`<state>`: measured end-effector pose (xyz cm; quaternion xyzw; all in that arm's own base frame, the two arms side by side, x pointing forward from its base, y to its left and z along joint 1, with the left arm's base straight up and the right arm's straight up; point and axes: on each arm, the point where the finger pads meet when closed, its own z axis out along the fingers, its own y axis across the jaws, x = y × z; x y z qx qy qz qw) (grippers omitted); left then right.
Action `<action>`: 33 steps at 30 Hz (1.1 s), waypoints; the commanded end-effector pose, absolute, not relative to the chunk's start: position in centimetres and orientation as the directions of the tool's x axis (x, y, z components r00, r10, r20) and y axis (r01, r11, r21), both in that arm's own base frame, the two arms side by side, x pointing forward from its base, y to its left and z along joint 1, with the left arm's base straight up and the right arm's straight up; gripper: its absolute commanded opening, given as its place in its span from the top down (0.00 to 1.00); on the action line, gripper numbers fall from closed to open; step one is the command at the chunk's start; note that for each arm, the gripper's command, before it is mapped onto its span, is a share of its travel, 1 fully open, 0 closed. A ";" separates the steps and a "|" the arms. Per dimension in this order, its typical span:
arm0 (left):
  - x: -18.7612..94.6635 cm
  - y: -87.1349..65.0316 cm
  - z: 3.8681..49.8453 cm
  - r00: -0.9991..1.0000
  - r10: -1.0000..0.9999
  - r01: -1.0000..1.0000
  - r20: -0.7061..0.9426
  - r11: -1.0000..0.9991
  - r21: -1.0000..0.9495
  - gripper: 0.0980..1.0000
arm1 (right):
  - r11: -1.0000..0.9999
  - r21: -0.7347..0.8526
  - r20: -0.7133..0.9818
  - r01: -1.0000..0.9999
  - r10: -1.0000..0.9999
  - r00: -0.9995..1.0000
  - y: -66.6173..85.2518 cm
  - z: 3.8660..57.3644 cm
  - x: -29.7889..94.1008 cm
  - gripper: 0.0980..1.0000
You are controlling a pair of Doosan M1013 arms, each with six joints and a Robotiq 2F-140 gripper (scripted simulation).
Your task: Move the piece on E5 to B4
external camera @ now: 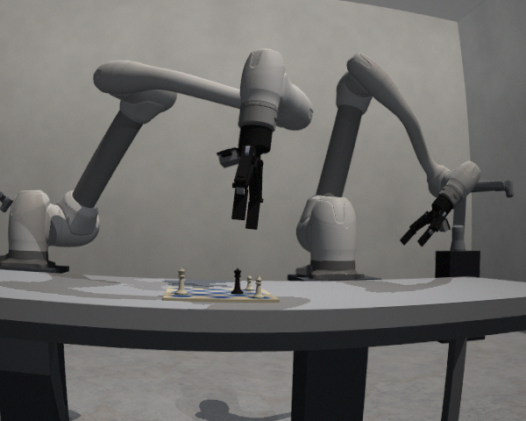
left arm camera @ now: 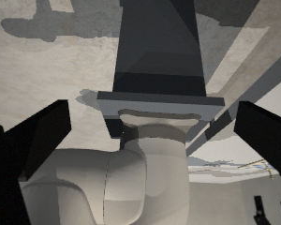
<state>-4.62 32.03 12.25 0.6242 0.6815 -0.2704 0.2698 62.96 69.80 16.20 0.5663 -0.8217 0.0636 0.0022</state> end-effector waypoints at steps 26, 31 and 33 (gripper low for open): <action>-4.6 32.1 12.3 -0.075 0.706 0.997 -0.705 0.074 -0.032 0.00 | 0.492 0.004 0.000 -0.871 -0.871 -0.492 70.8 13.4 63.8 0.00; -4.6 32.1 12.3 -0.075 0.706 0.997 -0.705 0.074 -0.032 0.00 | 0.491 0.004 0.000 -0.871 -0.871 -0.491 70.8 12.7 63.8 0.79; -4.6 32.1 12.3 -0.075 0.706 0.997 -0.705 0.074 -0.032 0.00 | 0.491 0.004 0.000 -0.871 -0.871 -0.491 70.8 12.7 63.8 0.79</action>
